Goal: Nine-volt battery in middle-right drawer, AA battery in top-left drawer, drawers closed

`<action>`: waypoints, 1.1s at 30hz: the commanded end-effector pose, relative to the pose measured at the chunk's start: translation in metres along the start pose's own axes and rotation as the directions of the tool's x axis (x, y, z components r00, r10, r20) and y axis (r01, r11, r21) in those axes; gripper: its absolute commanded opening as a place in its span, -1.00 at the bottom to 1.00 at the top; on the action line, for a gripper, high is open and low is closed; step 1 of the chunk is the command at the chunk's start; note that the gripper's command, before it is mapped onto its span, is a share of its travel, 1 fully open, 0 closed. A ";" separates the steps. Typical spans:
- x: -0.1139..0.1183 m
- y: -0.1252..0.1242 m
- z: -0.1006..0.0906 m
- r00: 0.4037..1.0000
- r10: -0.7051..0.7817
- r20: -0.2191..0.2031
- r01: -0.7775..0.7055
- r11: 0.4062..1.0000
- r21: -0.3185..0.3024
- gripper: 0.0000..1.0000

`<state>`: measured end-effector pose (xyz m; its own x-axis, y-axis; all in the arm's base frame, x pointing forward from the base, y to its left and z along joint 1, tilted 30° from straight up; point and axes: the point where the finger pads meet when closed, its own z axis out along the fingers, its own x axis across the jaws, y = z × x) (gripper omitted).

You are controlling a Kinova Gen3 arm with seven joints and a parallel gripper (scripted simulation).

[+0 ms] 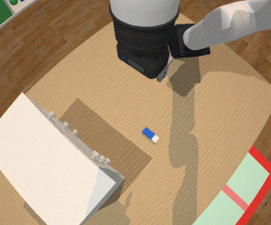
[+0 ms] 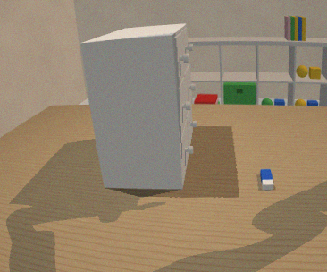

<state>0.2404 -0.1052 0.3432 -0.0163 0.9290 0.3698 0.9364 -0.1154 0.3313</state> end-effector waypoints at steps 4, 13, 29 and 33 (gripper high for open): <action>0.000 0.000 0.000 1.000 0.000 0.000 0.000 1.000 -0.001 1.00; 0.000 0.000 0.000 1.000 0.000 0.000 0.000 1.000 -0.001 1.00; 0.000 0.000 0.000 1.000 0.000 0.000 0.000 1.000 -0.001 1.00; 0.000 0.000 0.000 1.000 0.000 0.000 0.000 1.000 -0.001 1.00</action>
<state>0.2404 -0.1052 0.3432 -0.0163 0.9290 0.3698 0.9364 -0.1154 0.3313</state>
